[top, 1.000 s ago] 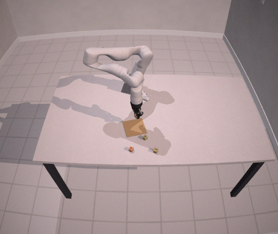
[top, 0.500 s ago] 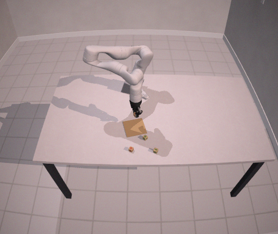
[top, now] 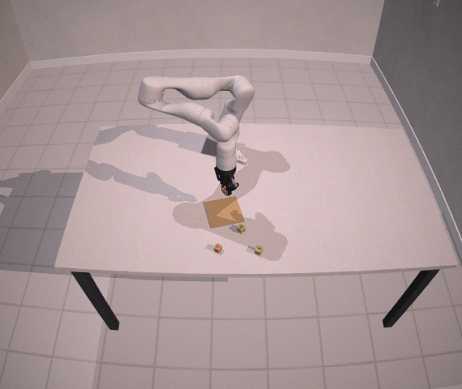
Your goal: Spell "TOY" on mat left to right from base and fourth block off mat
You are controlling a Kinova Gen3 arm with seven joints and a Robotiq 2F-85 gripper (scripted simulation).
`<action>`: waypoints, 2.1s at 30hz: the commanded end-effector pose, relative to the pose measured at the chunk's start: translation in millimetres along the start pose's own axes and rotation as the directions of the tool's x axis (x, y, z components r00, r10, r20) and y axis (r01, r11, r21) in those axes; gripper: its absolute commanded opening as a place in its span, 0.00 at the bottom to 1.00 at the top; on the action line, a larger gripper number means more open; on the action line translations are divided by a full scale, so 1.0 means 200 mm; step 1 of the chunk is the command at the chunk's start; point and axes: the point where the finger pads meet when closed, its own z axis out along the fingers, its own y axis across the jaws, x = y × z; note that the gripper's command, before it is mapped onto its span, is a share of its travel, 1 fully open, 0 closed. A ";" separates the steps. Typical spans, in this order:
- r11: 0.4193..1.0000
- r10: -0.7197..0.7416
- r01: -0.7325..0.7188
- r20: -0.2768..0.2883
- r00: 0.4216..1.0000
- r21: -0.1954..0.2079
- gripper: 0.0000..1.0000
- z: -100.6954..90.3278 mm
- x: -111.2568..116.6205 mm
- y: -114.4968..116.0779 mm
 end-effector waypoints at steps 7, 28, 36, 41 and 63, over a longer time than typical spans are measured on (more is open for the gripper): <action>0.976 -0.216 0.216 -0.001 0.976 -0.001 0.21 0.00 0.02 0.04; 0.666 -0.746 0.746 -0.001 0.666 -0.002 0.21 0.00 0.07 0.13; 0.593 -0.805 0.805 -0.001 0.593 -0.002 0.21 0.00 0.08 0.15; 0.589 -0.808 0.808 -0.001 0.589 -0.002 0.21 0.00 0.08 0.15; 0.589 -0.808 0.808 -0.001 0.589 -0.002 0.21 0.10 0.08 0.15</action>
